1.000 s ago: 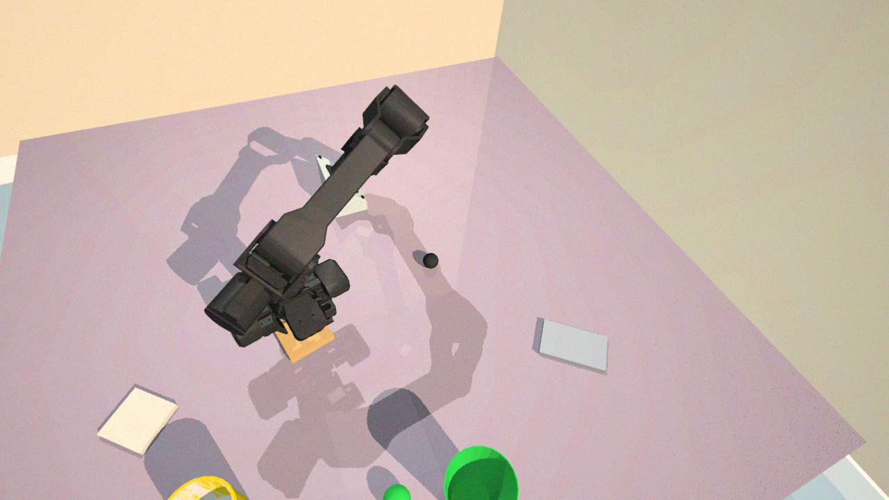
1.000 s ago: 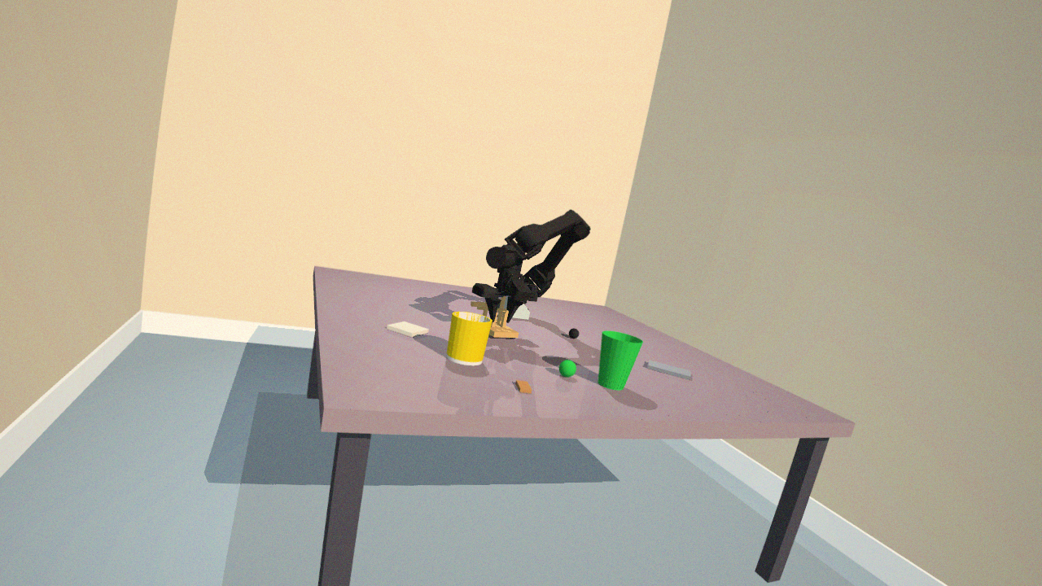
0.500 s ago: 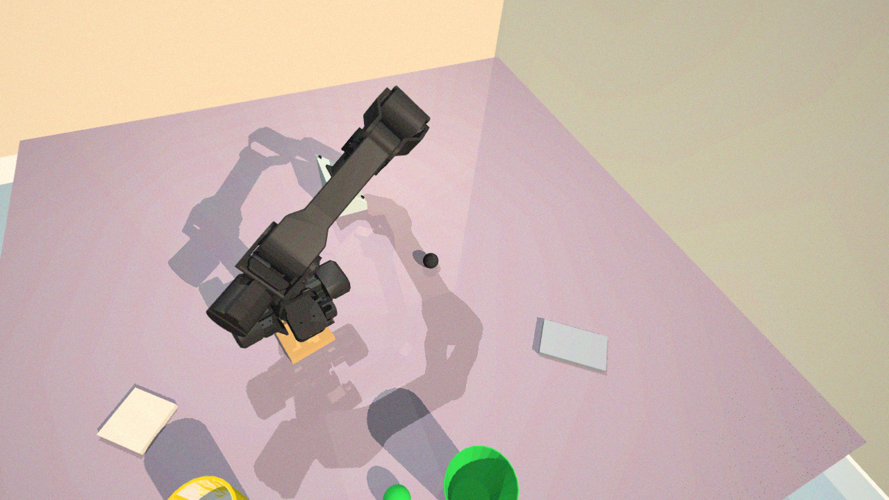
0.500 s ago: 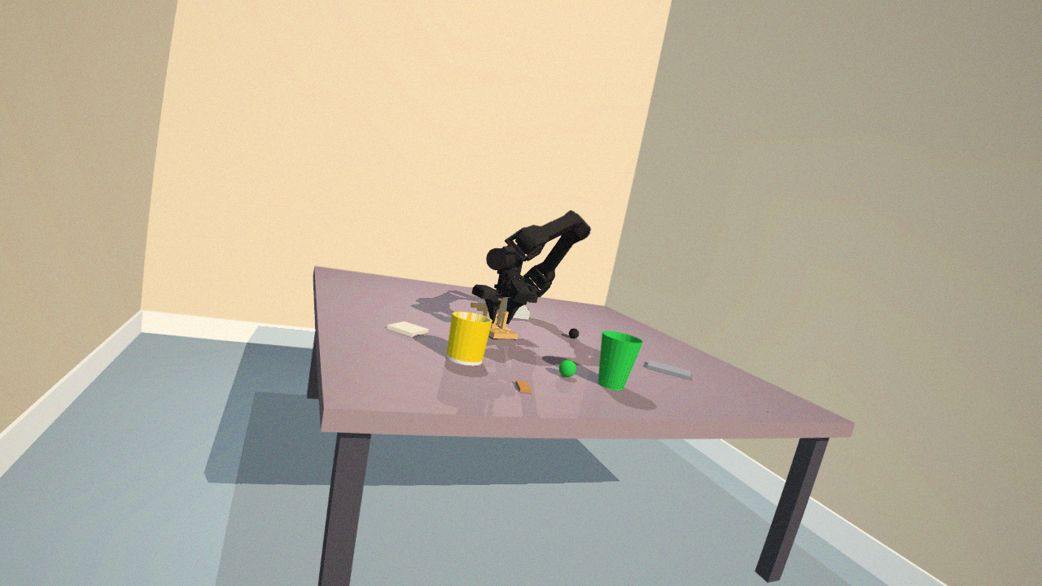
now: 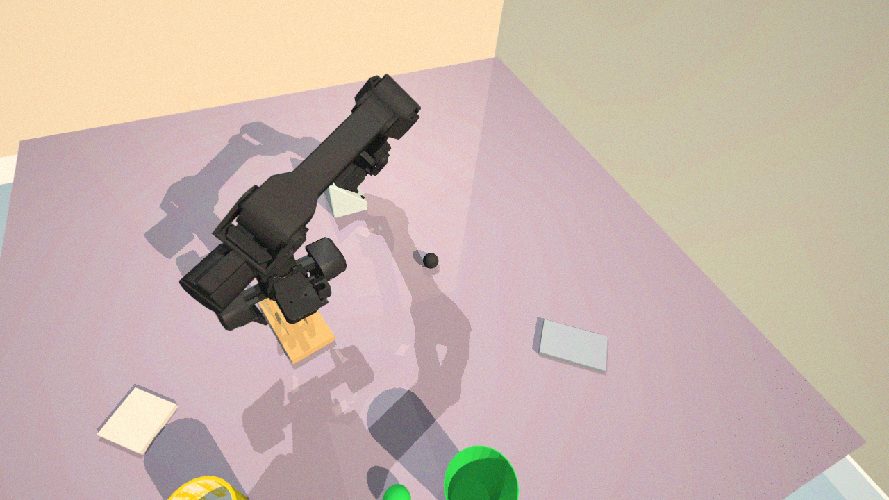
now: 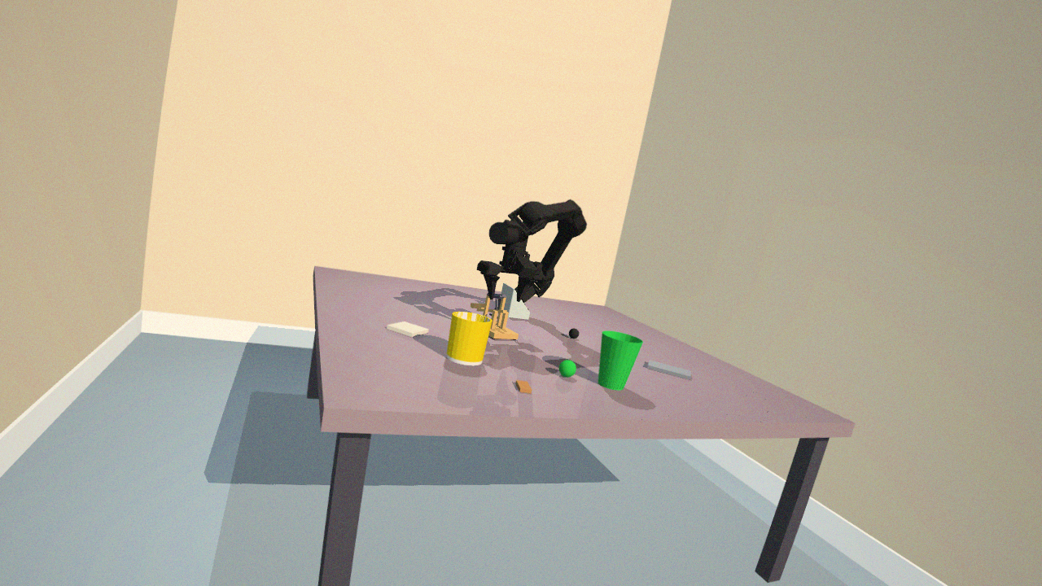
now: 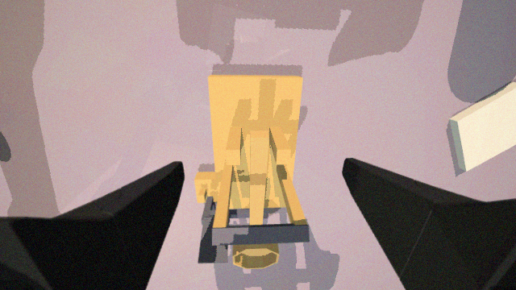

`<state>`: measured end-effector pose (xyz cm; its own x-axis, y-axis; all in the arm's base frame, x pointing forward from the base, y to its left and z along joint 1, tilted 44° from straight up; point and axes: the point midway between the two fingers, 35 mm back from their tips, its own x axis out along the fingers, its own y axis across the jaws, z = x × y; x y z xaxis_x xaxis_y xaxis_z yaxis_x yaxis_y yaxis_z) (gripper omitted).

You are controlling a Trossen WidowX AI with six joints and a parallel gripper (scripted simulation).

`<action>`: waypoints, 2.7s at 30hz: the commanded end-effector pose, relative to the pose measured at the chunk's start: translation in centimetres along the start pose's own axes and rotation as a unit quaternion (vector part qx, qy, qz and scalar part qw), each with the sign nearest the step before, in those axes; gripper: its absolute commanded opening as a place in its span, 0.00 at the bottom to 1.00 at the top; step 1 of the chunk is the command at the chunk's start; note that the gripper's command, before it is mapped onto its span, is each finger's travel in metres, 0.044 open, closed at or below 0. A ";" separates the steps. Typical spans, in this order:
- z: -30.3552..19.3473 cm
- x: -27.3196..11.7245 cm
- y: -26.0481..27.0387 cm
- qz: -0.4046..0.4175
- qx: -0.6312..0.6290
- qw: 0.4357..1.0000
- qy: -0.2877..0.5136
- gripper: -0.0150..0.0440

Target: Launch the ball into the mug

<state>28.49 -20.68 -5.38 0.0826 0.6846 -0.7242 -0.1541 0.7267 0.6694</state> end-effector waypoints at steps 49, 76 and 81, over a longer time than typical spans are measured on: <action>-0.3 6.8 0.1 -0.004 0.001 1.000 -0.006 1.00; -0.4 1.8 0.1 -0.005 0.000 1.000 -0.005 0.25; -0.4 1.9 0.1 -0.005 0.024 1.000 -0.006 0.25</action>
<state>28.34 -19.29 -6.89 0.1048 0.6774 -0.7282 -0.1408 0.7349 0.6634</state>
